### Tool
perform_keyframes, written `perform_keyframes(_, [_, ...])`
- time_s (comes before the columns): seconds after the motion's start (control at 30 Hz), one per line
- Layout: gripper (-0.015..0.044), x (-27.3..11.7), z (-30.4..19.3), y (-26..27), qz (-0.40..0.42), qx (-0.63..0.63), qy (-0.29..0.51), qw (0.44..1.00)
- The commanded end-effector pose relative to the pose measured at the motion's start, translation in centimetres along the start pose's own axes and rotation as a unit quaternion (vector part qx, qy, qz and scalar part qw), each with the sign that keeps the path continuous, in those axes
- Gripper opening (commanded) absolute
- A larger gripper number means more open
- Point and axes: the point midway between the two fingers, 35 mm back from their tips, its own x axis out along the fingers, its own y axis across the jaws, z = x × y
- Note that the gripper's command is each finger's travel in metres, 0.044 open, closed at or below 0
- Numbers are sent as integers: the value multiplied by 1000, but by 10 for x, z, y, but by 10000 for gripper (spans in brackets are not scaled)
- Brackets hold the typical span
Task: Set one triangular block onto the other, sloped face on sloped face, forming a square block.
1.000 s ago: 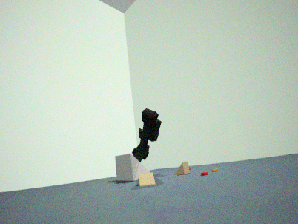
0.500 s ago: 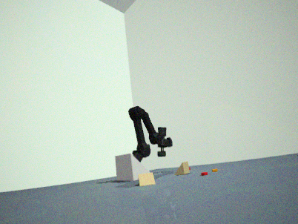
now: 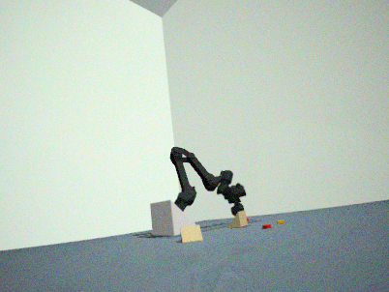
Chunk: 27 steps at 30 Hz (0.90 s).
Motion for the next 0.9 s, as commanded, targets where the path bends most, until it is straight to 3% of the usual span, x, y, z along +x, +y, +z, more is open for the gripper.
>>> perform_keyframes(0.0, [440, -17, 32, -47, -87, -19, -59, 994])
perform_keyframes(0.23, [440, -83, 86, -127, -253, -40, -161, 953])
perform_keyframes(0.43, [440, -142, 98, -172, -354, -31, -201, 913])
perform_keyframes(0.63, [440, -231, 86, -223, -474, 25, -242, 846])
perform_keyframes(0.87, [440, -324, 37, -255, -570, 121, -280, 763])
